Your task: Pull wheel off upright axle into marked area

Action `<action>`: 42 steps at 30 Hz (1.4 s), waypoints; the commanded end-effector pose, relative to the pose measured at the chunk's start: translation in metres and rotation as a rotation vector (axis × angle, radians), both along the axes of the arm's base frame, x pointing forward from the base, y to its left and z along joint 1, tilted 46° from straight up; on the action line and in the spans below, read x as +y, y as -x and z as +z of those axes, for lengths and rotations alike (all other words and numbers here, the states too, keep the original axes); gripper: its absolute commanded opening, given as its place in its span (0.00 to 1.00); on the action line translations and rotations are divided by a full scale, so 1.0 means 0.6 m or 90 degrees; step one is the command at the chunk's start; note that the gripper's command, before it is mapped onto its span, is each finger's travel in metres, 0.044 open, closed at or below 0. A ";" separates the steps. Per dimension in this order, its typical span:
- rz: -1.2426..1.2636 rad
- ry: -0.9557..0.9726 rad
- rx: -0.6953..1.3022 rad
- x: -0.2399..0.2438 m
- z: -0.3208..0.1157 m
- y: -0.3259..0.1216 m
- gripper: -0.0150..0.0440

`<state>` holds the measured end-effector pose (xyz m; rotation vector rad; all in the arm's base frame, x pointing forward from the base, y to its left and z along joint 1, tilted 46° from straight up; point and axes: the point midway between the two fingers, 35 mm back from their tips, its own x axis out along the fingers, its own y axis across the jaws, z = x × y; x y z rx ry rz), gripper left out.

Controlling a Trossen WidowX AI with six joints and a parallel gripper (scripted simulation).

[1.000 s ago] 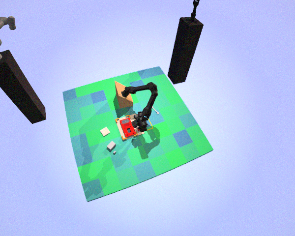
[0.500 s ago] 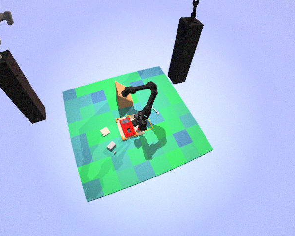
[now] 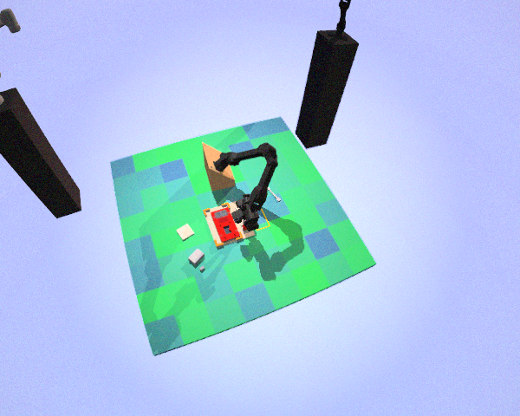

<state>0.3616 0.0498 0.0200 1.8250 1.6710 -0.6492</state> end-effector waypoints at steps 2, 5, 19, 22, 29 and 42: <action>-0.002 0.000 -0.002 -0.006 0.004 0.000 0.25; -0.002 0.000 -0.002 -0.007 0.005 0.000 0.25; -0.003 0.000 -0.002 -0.013 0.010 0.001 0.25; -0.003 0.000 -0.002 -0.014 0.012 0.001 0.25; -0.004 0.000 -0.002 -0.017 0.014 0.002 0.25; -0.004 0.000 -0.002 -0.058 0.053 0.014 0.25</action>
